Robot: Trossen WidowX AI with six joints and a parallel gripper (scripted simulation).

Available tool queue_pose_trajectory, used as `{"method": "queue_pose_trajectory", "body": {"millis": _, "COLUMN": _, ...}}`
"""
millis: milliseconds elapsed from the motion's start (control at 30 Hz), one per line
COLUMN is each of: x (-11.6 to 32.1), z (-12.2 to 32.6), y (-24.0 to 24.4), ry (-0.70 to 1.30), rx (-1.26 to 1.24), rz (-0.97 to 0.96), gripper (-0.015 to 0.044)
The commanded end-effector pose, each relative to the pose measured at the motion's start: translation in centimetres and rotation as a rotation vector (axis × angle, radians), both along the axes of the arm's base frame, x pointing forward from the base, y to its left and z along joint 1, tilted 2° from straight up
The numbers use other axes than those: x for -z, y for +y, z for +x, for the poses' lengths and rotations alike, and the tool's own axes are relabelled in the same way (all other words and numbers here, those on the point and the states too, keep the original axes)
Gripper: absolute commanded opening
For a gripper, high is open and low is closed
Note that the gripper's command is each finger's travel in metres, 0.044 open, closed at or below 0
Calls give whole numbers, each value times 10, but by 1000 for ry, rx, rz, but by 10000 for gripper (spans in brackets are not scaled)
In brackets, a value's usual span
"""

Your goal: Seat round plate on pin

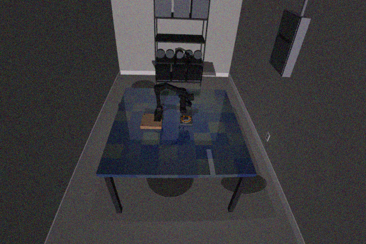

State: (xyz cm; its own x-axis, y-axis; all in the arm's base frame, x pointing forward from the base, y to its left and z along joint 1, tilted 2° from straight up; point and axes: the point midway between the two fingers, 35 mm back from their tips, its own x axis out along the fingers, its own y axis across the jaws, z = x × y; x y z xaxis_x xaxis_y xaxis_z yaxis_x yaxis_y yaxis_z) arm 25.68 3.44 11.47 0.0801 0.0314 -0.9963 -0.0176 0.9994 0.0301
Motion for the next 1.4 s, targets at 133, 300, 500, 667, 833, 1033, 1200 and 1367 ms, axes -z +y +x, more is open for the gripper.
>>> {"method": "queue_pose_trajectory", "body": {"millis": 133, "x": 23, "z": 0, "y": 4, "ry": 19, "rx": 0, "rz": -6, "gripper": 0}}
{"method": "queue_pose_trajectory", "body": {"millis": 300, "x": 47, "z": 1, "y": 5, "ry": 19, "rx": 0, "rz": -6, "gripper": 0}}
{"method": "queue_pose_trajectory", "body": {"millis": 500, "x": 50, "z": 2, "y": 6, "ry": 19, "rx": 0, "rz": -6, "gripper": 0}}
{"method": "queue_pose_trajectory", "body": {"millis": 667, "x": 50, "z": 5, "y": 10, "ry": 18, "rx": 0, "rz": -5, "gripper": 0}}
{"method": "queue_pose_trajectory", "body": {"millis": 833, "x": 50, "z": 11, "y": 15, "ry": 18, "rx": 0, "rz": -5, "gripper": 0}}
{"method": "queue_pose_trajectory", "body": {"millis": 1033, "x": 50, "z": 17, "y": 19, "ry": 17, "rx": 0, "rz": -4, "gripper": 0}}
{"method": "queue_pose_trajectory", "body": {"millis": 1200, "x": 50, "z": 22, "y": 21, "ry": 17, "rx": 0, "rz": -4, "gripper": 0}}
{"method": "queue_pose_trajectory", "body": {"millis": 1367, "x": 49, "z": 25, "y": 23, "ry": 16, "rx": 0, "rz": -4, "gripper": 0}}
